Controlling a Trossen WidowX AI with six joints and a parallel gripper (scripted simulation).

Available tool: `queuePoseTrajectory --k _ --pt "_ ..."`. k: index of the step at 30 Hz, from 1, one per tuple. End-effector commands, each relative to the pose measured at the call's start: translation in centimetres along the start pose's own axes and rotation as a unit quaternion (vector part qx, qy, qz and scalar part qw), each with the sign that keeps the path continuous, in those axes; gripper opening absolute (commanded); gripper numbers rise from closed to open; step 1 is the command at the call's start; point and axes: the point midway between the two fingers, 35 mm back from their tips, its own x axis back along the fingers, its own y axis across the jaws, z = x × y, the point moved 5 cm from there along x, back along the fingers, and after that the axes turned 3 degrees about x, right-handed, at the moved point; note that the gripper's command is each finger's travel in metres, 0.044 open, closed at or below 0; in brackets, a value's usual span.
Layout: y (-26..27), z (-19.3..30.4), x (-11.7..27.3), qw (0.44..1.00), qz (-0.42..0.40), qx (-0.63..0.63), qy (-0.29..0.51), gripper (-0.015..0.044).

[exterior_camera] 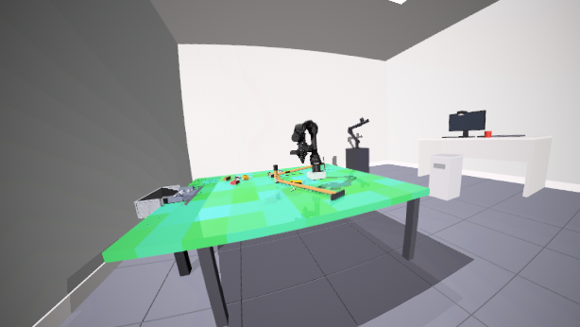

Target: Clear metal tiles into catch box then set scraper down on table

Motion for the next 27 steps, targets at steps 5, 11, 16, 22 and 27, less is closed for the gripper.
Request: queuePoseTrajectory --k 5,11,16,22,27 --pt "-0.5 -0.2 -1.6 1.0 0.002 0.005 0.002 0.0" --pt "-0.9 -0.3 -3.2 1.0 0.002 0.005 0.001 0.0" --pt "-1.1 -0.4 -4.5 1.0 0.001 0.005 0.001 0.0" --pt "-1.3 -0.4 -6.1 1.0 0.001 0.005 0.0 0.0" --pt "-1.3 -0.4 -7.4 1.0 0.001 0.005 0.0 0.0"
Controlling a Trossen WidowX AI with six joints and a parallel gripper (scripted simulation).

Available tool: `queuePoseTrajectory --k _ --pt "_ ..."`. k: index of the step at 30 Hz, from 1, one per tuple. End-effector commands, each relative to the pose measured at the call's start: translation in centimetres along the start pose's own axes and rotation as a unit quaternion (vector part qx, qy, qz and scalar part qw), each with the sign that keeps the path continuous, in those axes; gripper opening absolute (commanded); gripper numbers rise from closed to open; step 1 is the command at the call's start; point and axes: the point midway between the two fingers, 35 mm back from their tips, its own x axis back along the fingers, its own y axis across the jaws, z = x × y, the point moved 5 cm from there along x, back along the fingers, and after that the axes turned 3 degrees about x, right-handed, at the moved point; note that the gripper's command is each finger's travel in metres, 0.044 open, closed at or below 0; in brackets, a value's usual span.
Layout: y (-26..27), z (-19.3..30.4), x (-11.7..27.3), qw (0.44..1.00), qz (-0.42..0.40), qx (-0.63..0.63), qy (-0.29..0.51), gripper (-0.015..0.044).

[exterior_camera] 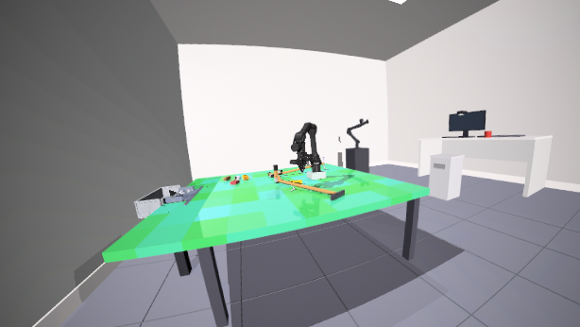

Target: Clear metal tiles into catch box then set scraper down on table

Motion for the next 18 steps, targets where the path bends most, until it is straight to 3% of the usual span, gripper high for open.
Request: queuePoseTrajectory --k 1,18 --pt "0.1 0.1 -1.3 1.0 -0.003 0.003 0.001 0.0" --pt "0.4 0.2 -5.8 1.0 -0.004 0.003 0.0 0.0"
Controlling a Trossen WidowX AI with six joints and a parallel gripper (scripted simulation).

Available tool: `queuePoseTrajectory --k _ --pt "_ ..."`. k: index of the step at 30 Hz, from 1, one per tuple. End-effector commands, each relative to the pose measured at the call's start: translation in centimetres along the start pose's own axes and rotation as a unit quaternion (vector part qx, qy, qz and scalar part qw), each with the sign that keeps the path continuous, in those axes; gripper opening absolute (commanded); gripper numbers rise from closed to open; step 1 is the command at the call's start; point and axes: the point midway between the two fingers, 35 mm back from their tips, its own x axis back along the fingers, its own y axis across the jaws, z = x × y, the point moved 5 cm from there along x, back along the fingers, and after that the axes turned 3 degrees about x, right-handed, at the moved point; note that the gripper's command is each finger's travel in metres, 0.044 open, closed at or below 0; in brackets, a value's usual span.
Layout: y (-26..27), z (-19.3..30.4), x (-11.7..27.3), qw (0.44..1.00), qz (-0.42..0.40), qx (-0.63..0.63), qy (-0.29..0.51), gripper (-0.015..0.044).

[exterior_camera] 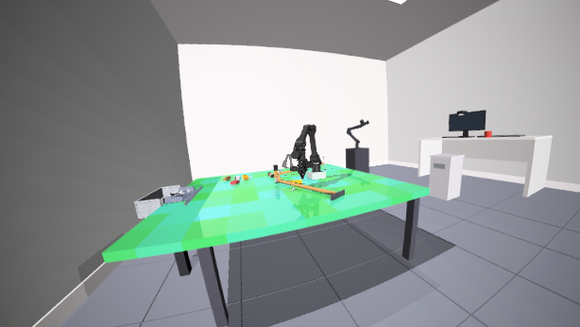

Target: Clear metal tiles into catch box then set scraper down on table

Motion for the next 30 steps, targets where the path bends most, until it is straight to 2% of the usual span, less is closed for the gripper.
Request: queuePoseTrajectory --k 1,14,30 --pt "0.4 0.1 -1.3 1.0 -0.004 0.003 0.0 0.0" --pt "1.1 0.4 -4.3 1.0 -0.005 0.003 0.0 0.0" --pt "-0.2 0.3 -4.2 1.0 -0.004 0.003 0.0 0.0"
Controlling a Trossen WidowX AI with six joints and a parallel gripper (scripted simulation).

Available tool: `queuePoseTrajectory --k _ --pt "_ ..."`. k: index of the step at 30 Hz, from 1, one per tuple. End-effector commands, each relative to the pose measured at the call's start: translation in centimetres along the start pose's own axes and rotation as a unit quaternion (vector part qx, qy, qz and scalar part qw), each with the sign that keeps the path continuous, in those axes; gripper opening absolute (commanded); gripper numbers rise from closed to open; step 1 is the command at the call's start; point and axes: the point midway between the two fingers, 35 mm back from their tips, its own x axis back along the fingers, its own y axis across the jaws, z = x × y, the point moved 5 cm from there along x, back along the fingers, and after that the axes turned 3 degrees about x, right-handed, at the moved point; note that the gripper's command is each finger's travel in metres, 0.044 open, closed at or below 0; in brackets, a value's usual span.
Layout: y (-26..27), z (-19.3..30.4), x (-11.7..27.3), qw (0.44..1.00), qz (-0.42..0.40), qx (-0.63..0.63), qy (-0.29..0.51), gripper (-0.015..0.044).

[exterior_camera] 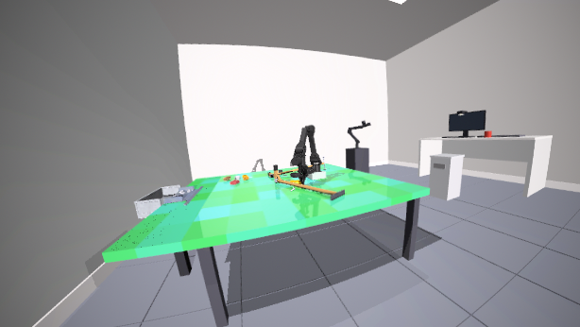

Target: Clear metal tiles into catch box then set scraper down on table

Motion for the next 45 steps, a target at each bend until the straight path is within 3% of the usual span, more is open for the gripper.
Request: queuePoseTrajectory --k 1,45 --pt "-0.7 -0.1 0.2 1.0 0.003 0.003 -0.002 0.0" --pt "-5.1 -0.1 0.5 1.0 0.005 0.002 -0.002 0.0"
